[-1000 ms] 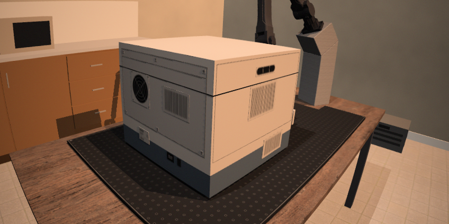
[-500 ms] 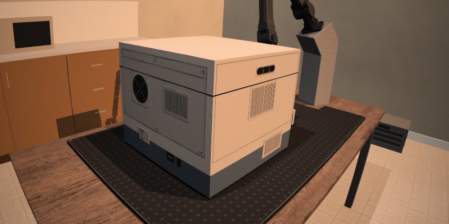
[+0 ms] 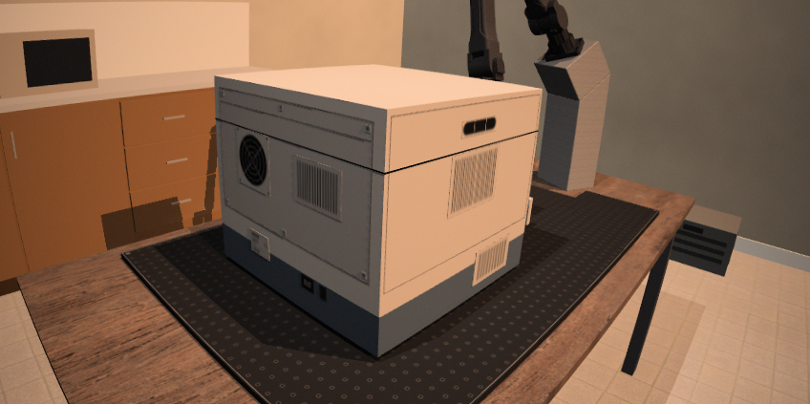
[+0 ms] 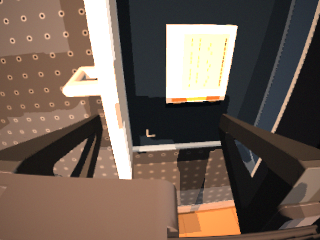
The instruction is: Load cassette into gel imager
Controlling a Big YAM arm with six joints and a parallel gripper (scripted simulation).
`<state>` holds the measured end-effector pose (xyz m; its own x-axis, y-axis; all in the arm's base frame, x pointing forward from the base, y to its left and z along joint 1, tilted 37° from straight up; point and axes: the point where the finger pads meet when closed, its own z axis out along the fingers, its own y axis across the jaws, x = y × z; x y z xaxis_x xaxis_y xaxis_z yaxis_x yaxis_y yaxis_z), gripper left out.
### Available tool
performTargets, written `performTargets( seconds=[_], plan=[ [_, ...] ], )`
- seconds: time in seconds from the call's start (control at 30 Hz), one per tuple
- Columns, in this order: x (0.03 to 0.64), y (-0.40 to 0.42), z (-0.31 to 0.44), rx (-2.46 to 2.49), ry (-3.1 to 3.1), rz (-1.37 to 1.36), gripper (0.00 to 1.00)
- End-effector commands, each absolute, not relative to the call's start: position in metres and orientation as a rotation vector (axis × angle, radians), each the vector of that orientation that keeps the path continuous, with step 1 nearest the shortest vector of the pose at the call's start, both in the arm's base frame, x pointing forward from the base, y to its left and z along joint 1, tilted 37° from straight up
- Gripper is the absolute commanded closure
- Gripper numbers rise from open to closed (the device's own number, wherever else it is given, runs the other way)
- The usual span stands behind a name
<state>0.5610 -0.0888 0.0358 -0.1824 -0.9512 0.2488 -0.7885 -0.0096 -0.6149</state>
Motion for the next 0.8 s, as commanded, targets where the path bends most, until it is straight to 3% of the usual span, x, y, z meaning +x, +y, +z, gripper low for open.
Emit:
performTargets(
  seconds=[0.0,0.77],
  plan=[
    [0.560,-0.078,0.048,-1.813,1.993,-0.992,0.08],
    [0.532,-0.074,0.044,-1.815,1.995,-0.990,0.08]
  ],
)
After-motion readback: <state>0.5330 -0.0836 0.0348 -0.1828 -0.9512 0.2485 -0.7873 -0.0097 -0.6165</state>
